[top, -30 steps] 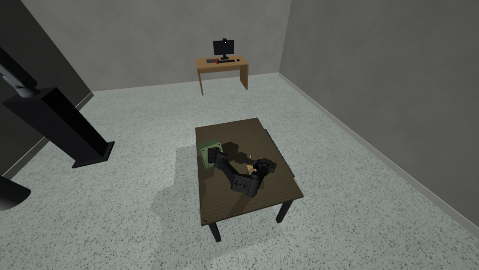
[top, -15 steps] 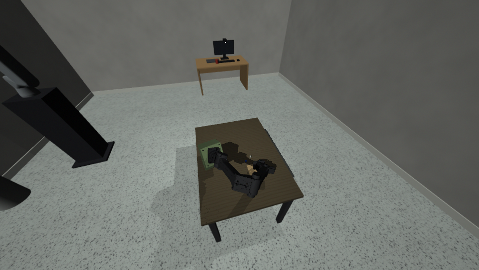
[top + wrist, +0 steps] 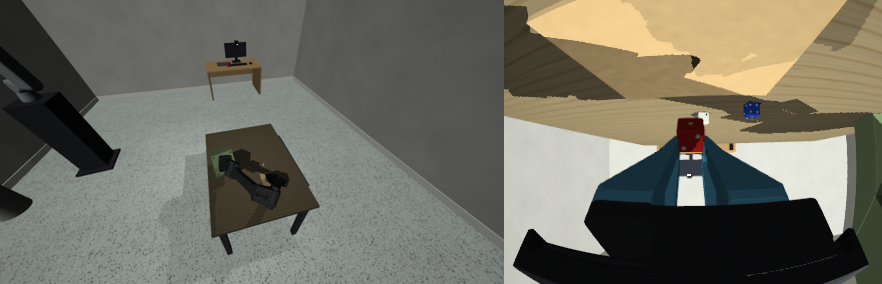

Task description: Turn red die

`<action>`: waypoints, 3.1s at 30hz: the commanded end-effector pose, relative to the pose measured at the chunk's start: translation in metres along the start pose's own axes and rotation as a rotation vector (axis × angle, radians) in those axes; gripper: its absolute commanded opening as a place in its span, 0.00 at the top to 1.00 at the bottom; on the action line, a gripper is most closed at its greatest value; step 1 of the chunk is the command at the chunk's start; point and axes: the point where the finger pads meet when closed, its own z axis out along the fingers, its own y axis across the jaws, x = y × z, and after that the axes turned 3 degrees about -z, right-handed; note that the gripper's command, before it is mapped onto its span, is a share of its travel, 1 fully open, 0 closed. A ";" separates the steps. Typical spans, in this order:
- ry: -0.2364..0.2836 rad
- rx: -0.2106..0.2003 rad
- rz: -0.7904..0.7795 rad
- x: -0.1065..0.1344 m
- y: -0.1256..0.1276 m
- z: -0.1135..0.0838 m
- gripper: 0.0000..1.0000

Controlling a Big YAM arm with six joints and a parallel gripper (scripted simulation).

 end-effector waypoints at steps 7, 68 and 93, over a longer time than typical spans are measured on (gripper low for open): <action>0.006 -0.005 -0.039 -0.010 0.003 0.019 0.89; 0.005 -0.002 -0.031 -0.020 -0.001 0.026 0.89; 0.003 -0.002 -0.026 -0.025 -0.001 0.029 0.89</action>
